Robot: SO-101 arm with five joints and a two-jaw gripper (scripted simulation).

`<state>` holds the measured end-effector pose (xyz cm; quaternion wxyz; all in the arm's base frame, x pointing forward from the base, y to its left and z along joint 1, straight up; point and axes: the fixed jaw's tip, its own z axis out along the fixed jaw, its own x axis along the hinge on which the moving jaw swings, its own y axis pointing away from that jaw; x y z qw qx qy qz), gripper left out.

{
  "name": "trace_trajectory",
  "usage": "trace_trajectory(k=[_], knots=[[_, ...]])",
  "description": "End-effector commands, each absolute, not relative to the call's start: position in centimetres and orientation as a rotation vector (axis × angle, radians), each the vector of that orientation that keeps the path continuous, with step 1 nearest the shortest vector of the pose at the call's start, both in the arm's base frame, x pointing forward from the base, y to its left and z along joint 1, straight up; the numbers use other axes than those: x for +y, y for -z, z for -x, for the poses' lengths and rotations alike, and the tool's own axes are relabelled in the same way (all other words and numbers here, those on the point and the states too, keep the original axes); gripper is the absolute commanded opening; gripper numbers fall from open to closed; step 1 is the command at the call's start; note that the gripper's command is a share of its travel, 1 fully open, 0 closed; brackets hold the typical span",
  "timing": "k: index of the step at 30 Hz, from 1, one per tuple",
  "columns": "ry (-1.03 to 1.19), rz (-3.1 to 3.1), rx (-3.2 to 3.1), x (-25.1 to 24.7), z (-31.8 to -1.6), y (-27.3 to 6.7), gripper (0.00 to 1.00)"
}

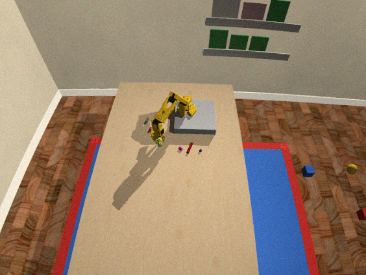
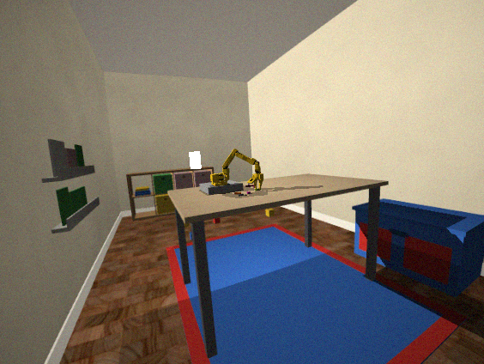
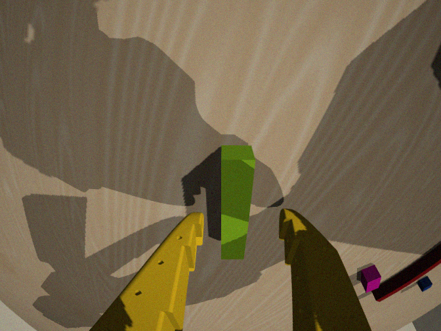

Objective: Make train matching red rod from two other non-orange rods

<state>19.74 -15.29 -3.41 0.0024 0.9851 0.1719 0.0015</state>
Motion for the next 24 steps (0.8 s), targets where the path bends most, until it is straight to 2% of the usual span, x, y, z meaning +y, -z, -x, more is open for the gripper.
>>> trace_trajectory(k=[1,24], knots=[[0.023,-3.104,0.575,-14.71,-19.49,4.04,0.19],[0.038,-3.114,0.575,-14.49,-19.17,4.38,0.19]])
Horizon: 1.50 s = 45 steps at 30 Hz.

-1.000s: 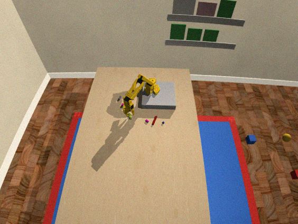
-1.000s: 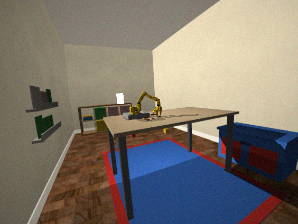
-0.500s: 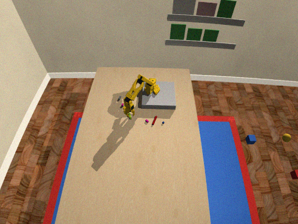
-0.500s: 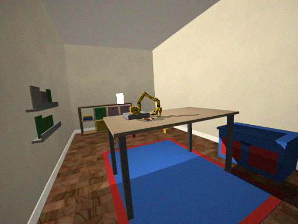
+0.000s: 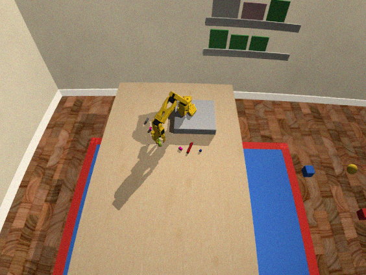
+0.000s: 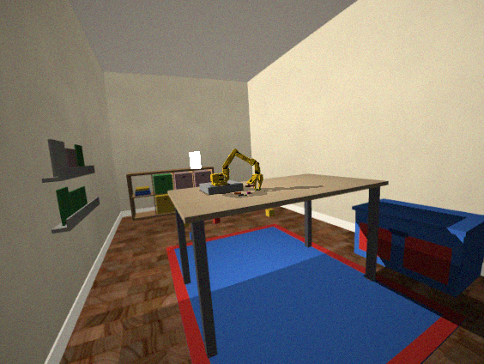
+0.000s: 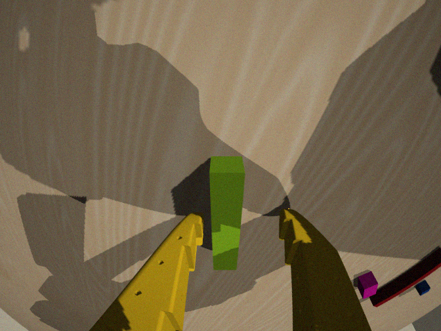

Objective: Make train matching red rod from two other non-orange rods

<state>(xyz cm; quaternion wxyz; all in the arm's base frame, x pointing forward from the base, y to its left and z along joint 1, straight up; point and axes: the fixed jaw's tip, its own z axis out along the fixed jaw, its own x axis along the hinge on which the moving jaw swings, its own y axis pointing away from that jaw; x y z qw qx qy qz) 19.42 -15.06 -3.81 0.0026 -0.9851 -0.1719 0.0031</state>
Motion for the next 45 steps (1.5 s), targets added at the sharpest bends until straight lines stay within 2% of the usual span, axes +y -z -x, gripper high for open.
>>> trace_trajectory(k=[1,13,28,45], knots=[[-0.037,3.064,-0.566,-14.49,-19.17,4.38,0.18],[-0.037,3.064,-0.566,-14.49,-19.17,4.38,0.15],[-0.037,3.064,-0.566,-14.49,-19.17,4.38,0.05],[-0.037,3.064,-0.566,-14.49,-19.17,4.38,0.0]])
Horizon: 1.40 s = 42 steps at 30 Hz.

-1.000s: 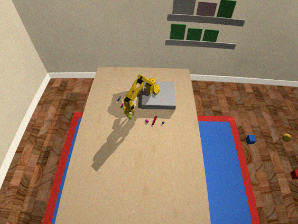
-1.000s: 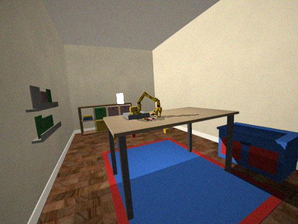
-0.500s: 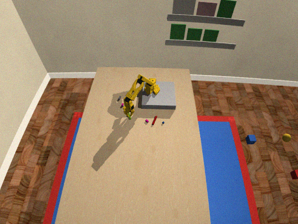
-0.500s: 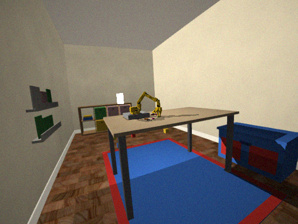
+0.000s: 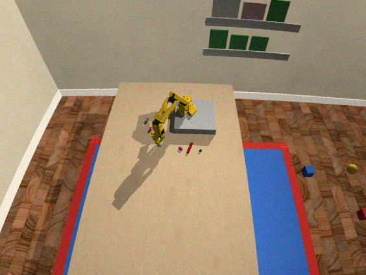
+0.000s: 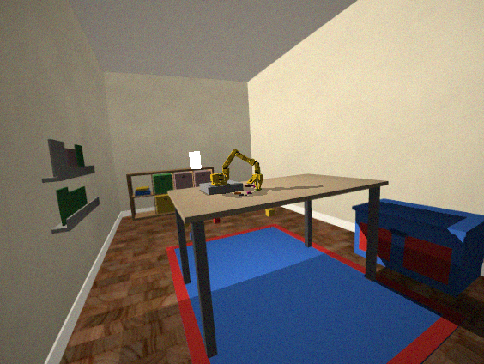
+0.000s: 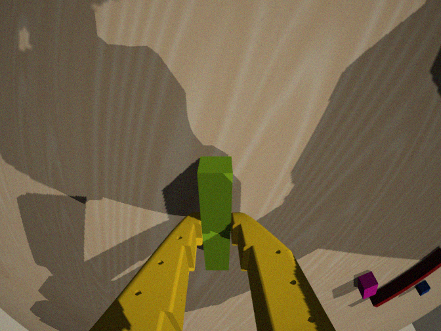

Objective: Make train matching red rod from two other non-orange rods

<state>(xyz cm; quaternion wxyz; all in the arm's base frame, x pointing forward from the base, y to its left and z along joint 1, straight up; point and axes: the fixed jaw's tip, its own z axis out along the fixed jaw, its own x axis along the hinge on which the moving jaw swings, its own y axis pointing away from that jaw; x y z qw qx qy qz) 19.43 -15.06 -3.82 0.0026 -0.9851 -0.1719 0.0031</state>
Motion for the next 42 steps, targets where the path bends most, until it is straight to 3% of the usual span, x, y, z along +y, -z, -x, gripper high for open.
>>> trace_trajectory(k=[1,25,42], knots=[[-0.037,3.064,-0.566,-14.5,-19.2,4.4,0.0],[-0.037,3.064,-0.566,-14.5,-19.2,4.2,0.0],[-0.037,3.065,-0.566,-14.3,-19.2,1.5,0.0]])
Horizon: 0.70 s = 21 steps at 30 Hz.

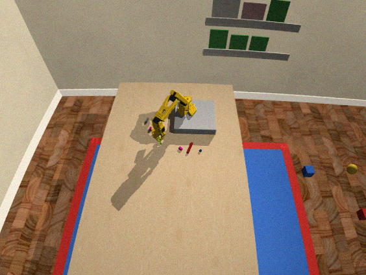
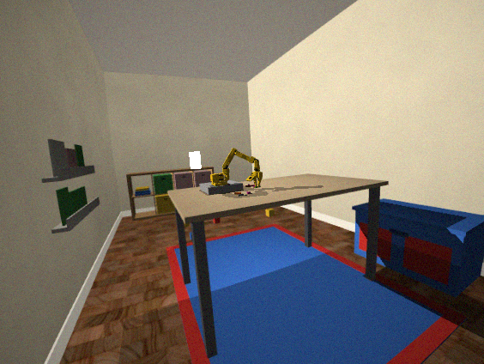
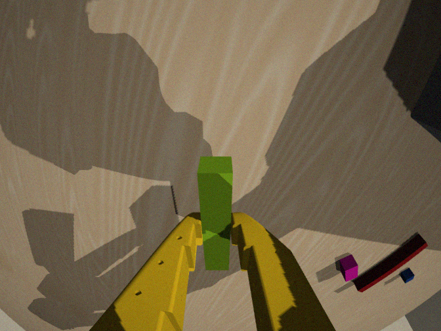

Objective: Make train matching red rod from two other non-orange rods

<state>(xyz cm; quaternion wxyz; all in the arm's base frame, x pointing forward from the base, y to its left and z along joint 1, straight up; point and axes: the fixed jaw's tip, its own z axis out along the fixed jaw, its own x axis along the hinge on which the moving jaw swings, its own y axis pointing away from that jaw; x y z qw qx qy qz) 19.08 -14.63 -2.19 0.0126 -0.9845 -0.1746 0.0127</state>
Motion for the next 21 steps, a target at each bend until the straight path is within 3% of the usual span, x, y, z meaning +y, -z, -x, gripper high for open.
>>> trace_trajectory(k=[1,21], knots=[[-0.037,3.065,-0.566,-14.3,-19.2,1.3,0.0],[-0.036,3.076,-0.499,-15.3,-18.4,0.8,0.0]])
